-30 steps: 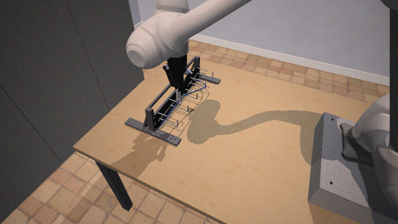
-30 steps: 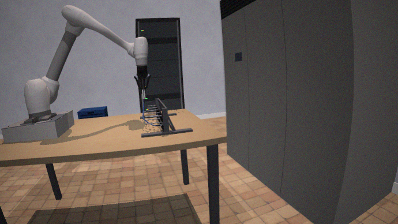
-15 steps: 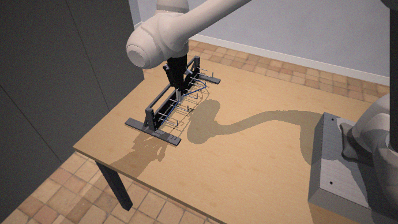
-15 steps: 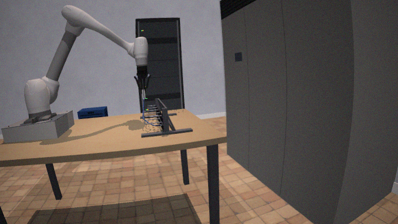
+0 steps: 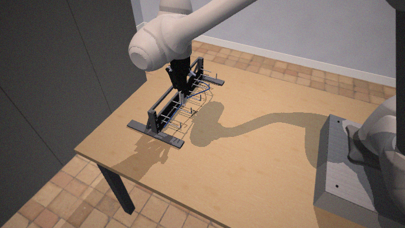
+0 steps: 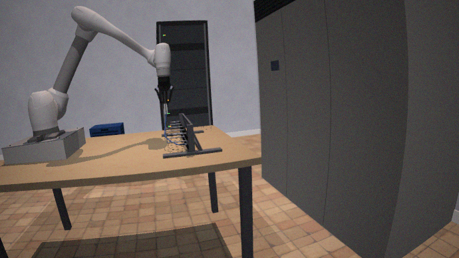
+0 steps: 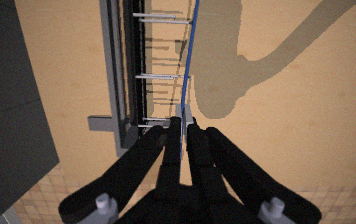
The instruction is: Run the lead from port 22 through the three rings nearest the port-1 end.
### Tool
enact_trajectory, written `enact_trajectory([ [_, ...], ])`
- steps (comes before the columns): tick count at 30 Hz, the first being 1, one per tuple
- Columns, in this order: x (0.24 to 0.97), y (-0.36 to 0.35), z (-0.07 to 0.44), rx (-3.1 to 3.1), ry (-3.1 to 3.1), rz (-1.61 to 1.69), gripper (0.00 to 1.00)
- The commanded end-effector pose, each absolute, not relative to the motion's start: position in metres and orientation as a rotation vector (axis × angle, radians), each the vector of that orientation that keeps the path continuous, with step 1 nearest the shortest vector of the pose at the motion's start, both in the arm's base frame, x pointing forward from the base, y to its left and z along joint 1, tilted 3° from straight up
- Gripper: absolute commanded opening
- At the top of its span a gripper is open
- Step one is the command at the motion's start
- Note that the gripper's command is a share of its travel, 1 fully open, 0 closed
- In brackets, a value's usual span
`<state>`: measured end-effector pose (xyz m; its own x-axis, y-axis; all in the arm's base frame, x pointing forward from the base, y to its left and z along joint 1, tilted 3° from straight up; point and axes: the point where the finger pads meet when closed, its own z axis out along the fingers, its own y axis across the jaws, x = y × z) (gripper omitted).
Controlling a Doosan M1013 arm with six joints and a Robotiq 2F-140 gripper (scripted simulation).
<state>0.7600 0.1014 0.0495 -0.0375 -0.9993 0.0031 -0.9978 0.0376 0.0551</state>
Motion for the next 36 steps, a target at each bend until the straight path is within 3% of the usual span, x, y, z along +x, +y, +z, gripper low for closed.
enact_trajectory([
  [1, 0.761, 0.104, 0.048, 2.154, -2.237, -0.059, 0.0],
  [36, 0.758, 0.104, -0.005, 2.154, -2.237, -0.059, 0.0],
])
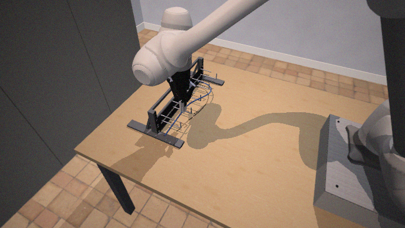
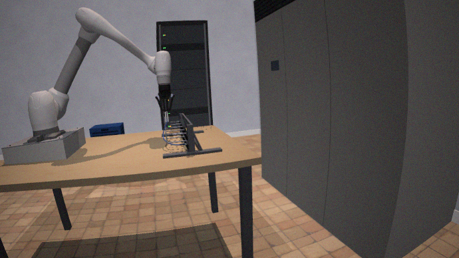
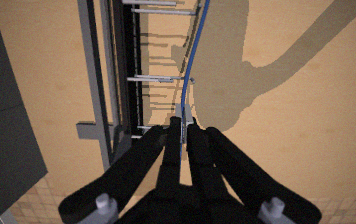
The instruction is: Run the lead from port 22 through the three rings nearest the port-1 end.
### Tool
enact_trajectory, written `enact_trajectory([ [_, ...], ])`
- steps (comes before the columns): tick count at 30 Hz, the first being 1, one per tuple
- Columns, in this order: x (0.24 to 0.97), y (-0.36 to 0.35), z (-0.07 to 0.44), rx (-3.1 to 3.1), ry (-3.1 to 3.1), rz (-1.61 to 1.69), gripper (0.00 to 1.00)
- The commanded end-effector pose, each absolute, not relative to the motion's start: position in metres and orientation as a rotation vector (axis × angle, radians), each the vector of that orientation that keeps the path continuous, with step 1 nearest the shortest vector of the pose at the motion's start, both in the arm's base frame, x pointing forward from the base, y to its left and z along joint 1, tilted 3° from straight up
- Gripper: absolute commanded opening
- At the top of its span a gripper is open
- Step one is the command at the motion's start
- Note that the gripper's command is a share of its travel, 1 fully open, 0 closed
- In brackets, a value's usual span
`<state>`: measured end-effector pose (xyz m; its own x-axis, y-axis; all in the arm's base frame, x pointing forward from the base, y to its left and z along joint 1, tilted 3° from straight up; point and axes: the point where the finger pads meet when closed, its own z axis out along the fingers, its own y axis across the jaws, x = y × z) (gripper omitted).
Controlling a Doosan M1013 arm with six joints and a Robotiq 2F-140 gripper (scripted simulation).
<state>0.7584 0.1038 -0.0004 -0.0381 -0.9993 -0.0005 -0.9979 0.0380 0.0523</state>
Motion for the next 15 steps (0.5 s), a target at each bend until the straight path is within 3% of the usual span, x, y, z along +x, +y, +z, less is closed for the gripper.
enact_trajectory([
  [1, 0.758, 0.104, -0.007, 2.154, -2.237, -0.059, 0.0],
  [15, 0.757, 0.104, -0.027, 2.154, -2.237, -0.059, 0.0],
])
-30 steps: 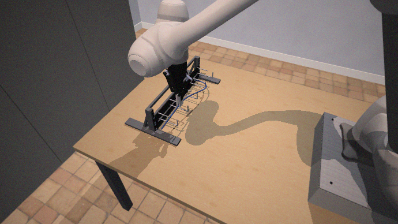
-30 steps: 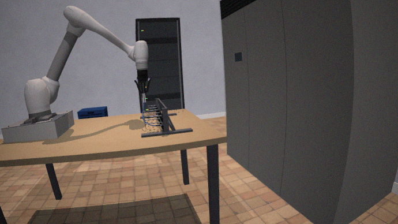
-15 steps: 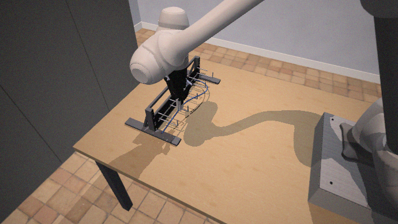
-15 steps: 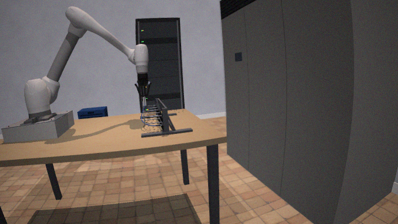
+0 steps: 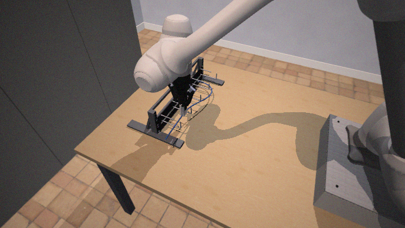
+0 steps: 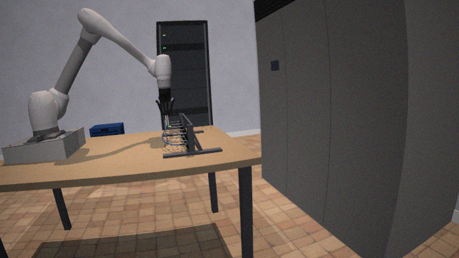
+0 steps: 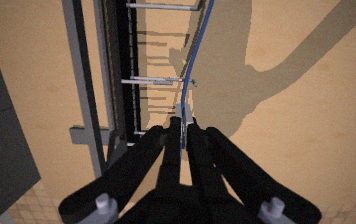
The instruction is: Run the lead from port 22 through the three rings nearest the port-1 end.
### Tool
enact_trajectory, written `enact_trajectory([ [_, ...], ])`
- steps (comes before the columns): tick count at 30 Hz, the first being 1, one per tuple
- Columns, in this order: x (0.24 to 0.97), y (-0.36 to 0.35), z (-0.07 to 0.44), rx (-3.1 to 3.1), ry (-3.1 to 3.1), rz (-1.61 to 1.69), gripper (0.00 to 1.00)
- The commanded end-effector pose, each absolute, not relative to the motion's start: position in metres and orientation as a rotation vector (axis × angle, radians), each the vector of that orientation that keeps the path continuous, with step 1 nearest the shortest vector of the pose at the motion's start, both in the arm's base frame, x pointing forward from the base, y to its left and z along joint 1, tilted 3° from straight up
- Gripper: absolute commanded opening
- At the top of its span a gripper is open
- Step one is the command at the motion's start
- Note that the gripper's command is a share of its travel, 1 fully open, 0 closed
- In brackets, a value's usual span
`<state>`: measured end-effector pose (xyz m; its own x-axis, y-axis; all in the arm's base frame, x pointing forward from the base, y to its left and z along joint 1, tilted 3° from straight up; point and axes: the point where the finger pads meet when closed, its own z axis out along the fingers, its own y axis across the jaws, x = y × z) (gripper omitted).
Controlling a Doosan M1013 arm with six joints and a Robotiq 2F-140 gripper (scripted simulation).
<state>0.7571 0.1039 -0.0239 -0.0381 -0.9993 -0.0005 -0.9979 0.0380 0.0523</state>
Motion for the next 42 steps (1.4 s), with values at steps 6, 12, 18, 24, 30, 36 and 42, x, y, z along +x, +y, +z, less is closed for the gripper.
enact_trajectory([
  [6, 0.757, 0.104, -0.034, 2.154, -2.237, -0.059, 0.0],
  [12, 0.756, 0.104, -0.038, 2.154, -2.237, -0.059, 0.0],
  [18, 0.756, 0.104, -0.041, 2.154, -2.237, -0.059, 0.0],
  [24, 0.756, 0.104, -0.043, 2.154, -2.237, -0.059, 0.0],
  [30, 0.756, 0.104, -0.043, 2.154, -2.237, -0.059, 0.0],
  [36, 0.756, 0.104, -0.043, 2.154, -2.237, -0.059, 0.0],
  [42, 0.759, 0.104, -0.043, 2.154, -2.237, -0.059, 0.0],
])
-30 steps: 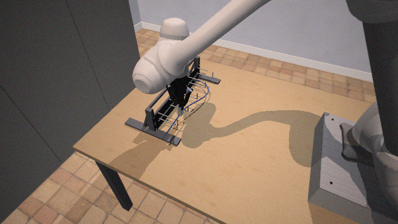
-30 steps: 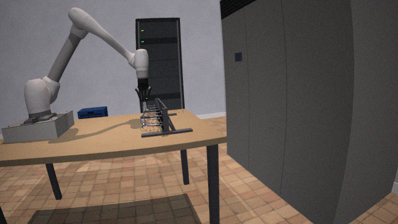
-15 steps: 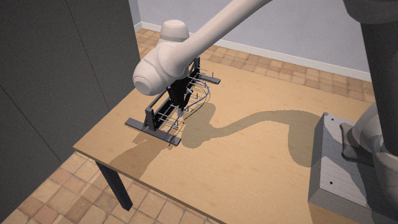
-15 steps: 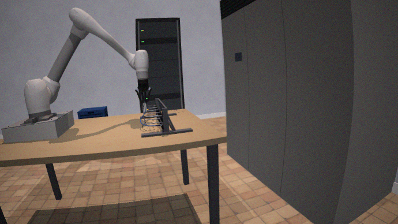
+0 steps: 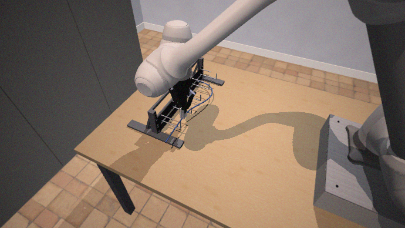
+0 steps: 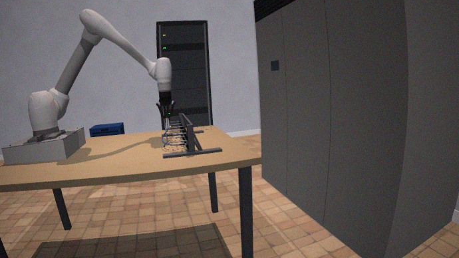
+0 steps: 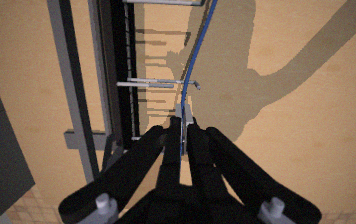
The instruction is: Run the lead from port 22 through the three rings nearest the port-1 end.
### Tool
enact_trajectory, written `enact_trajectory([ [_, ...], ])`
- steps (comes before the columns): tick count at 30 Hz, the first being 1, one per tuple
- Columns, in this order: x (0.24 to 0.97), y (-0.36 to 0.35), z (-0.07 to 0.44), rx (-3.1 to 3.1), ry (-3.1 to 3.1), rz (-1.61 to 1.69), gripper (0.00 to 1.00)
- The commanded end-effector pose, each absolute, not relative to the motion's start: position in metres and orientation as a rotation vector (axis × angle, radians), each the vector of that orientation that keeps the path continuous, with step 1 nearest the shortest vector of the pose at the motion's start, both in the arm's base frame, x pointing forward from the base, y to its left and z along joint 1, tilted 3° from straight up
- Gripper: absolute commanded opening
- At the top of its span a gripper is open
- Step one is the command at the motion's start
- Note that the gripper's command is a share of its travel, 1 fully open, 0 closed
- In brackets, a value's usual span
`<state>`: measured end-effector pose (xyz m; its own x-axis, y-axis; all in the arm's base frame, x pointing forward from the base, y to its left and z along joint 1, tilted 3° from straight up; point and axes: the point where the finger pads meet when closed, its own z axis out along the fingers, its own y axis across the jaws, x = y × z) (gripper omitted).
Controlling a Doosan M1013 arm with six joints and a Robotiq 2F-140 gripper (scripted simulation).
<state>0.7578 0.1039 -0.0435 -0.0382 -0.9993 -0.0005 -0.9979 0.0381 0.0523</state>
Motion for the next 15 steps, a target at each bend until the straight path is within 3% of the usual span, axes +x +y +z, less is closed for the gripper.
enact_trajectory([
  [1, 0.759, 0.104, -0.043, 2.154, -2.237, -0.059, 0.0],
  [15, 0.777, 0.103, -0.044, 2.154, -2.237, -0.059, 0.0],
])
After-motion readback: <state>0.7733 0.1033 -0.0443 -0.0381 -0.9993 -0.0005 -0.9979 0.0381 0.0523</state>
